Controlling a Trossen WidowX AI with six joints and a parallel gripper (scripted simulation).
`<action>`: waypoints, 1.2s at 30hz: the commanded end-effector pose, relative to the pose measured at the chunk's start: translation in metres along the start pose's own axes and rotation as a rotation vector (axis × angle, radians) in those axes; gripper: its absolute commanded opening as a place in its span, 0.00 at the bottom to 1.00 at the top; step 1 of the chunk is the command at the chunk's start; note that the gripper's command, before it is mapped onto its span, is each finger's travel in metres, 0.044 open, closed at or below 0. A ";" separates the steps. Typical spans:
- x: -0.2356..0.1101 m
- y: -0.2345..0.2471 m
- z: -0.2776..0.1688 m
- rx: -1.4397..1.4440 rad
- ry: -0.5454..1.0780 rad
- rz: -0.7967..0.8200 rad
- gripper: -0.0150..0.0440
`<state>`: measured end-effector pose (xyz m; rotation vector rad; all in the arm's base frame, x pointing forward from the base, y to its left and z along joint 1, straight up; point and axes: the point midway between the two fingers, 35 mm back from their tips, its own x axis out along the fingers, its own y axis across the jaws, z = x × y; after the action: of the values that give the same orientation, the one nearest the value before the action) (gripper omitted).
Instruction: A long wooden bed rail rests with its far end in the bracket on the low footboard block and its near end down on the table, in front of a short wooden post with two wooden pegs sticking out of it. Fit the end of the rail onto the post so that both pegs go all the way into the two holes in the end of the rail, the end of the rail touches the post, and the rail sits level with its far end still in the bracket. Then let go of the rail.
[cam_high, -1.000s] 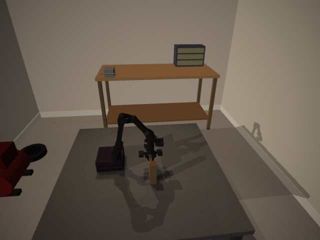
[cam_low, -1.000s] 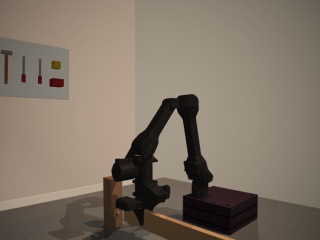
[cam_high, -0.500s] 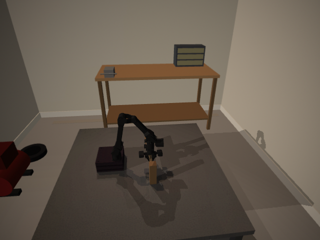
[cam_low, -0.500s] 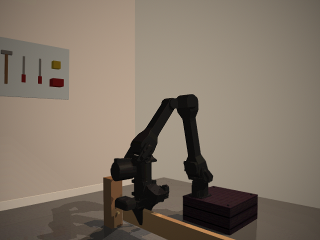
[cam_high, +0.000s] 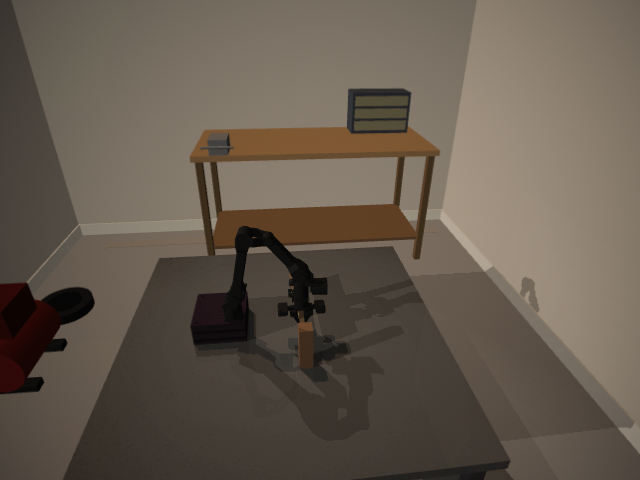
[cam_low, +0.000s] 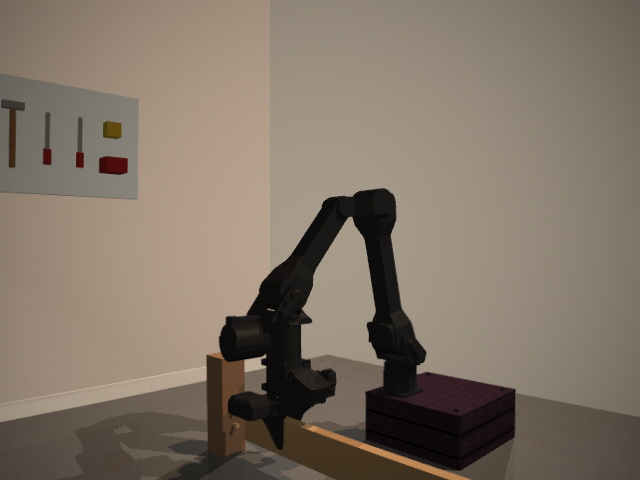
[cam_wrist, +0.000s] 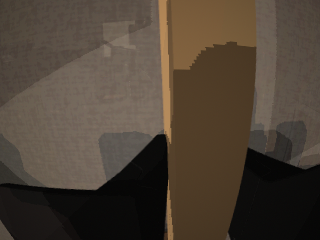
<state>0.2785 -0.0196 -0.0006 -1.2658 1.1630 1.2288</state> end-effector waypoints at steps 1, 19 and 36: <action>-0.001 -0.001 -0.001 -0.003 0.000 -0.002 0.25; -0.001 -0.001 -0.007 -0.003 0.000 -0.002 0.25; -0.001 -0.001 -0.012 -0.003 0.001 -0.002 0.25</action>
<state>0.2790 -0.0306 -0.0005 -1.2663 1.1636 1.2279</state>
